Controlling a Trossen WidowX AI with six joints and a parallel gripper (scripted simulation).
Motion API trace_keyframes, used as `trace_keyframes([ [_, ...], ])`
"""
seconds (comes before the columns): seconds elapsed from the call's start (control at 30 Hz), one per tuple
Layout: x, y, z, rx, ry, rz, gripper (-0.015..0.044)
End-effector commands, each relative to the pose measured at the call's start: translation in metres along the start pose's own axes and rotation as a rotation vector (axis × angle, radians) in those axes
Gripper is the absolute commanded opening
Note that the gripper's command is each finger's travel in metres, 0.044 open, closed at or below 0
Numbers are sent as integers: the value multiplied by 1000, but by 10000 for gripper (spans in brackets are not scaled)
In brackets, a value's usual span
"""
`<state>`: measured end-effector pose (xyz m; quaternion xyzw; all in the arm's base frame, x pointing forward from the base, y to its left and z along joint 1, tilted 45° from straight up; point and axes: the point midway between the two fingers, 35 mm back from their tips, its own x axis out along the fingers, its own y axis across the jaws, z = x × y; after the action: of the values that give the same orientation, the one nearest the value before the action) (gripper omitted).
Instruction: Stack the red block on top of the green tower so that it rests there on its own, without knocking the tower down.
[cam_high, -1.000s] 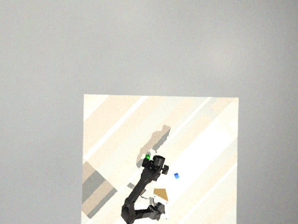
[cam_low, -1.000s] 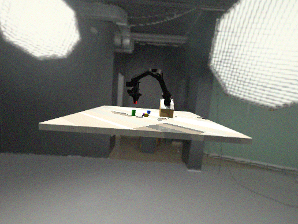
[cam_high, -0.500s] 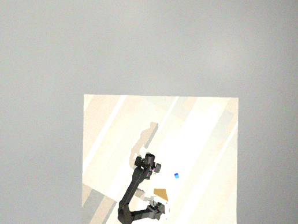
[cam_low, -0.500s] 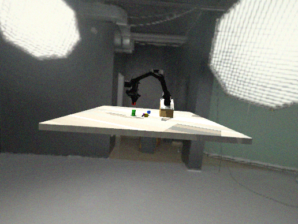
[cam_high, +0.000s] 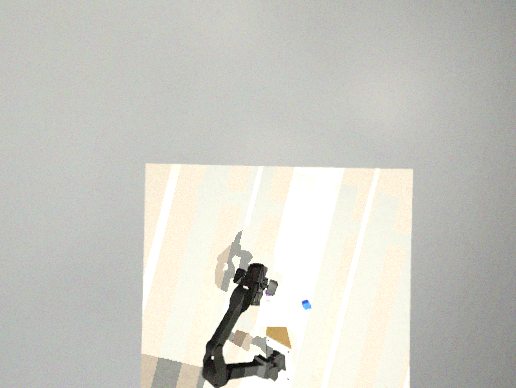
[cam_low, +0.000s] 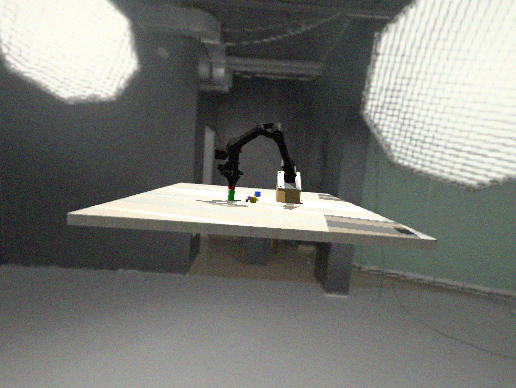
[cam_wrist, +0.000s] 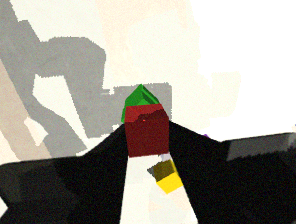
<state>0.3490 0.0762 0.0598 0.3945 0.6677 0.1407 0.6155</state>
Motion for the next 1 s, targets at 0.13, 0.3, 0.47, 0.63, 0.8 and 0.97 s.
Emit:
trace_keyframes([
  [0.13, 4, -1, 0, 10, -3, 6, 0],
  [0.3, 4, -1, 0, 10, -3, 6, 0],
  [0.47, 4, -1, 0, 10, -3, 6, 0],
  [0.63, 4, -1, 0, 10, -3, 6, 0],
  [0.8, -1, -1, 0, 10, -3, 5, 0],
  [0.97, 4, -2, 0, 8, -2, 1, 131],
])
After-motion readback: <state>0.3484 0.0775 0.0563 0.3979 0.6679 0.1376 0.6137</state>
